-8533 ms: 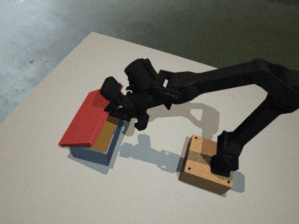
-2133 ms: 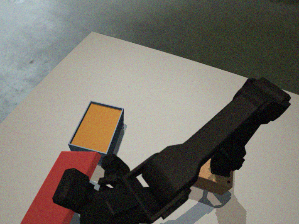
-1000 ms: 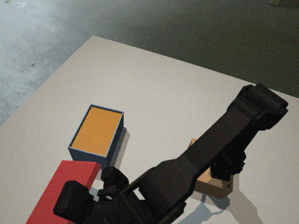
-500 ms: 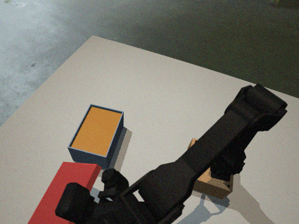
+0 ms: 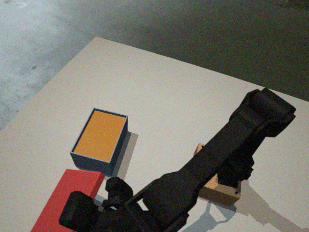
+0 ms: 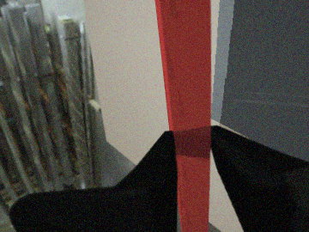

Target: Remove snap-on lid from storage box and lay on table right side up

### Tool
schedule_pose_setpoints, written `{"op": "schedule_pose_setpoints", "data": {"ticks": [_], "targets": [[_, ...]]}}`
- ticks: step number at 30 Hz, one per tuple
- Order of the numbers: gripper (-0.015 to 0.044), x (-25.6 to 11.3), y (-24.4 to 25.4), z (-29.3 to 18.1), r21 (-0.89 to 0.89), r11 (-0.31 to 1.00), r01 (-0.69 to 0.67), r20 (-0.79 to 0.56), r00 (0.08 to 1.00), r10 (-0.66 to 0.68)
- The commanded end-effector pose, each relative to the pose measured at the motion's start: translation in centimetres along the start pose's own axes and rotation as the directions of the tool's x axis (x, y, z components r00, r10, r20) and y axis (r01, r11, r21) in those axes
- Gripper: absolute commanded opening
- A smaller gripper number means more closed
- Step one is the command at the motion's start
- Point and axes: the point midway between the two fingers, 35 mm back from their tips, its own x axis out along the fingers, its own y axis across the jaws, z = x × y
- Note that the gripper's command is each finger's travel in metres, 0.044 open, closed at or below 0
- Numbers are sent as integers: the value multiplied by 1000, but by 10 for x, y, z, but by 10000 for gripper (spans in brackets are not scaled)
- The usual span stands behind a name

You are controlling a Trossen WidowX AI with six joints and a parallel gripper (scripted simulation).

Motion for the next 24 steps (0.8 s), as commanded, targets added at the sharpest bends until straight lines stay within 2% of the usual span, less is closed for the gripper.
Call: {"op": "schedule_pose_setpoints", "data": {"ticks": [1, 24], "targets": [[0, 3, -2, 0, -3, 1000, -3, 2, 1000, 3], [0, 15, -16, 0, -3, 1000, -3, 2, 1000, 3]]}}
